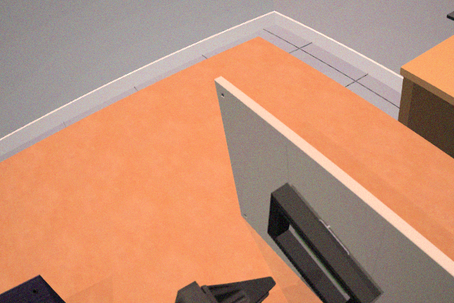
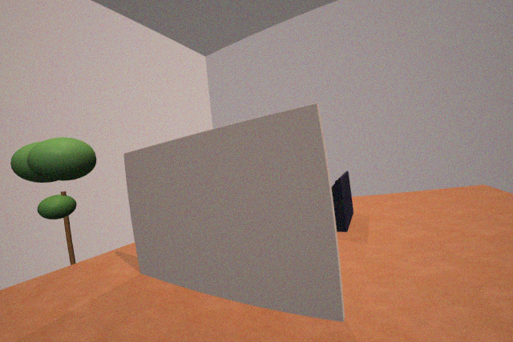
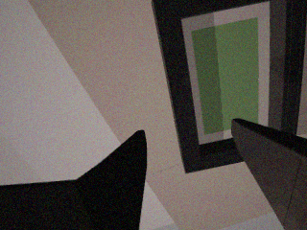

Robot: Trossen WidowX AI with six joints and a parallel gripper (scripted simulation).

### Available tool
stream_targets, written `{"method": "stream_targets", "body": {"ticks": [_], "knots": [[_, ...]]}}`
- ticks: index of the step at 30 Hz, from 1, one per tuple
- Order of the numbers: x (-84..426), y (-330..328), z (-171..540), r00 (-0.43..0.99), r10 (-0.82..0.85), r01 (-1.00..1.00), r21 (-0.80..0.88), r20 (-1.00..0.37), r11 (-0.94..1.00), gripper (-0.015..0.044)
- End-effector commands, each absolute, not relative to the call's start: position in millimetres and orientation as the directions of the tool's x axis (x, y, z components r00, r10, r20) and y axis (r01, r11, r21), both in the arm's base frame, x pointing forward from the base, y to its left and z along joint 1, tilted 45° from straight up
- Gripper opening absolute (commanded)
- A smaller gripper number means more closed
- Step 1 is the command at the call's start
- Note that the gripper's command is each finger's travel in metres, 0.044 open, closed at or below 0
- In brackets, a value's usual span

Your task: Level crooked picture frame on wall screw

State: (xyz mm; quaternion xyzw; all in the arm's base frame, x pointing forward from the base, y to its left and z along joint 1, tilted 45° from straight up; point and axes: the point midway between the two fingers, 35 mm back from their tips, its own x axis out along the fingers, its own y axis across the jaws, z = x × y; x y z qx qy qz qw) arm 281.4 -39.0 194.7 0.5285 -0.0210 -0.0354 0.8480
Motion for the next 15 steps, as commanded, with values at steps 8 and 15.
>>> {"method": "stream_targets", "body": {"ticks": [8,15], "knots": [[260.4,-24.3,201.4,0.995,-0.099,0.052,0.921,-0.015,0.385,0.0260],[220.7,-7.3,218.3,0.991,-0.132,0.083,0.926,-0.036,0.368,0.0260]]}}
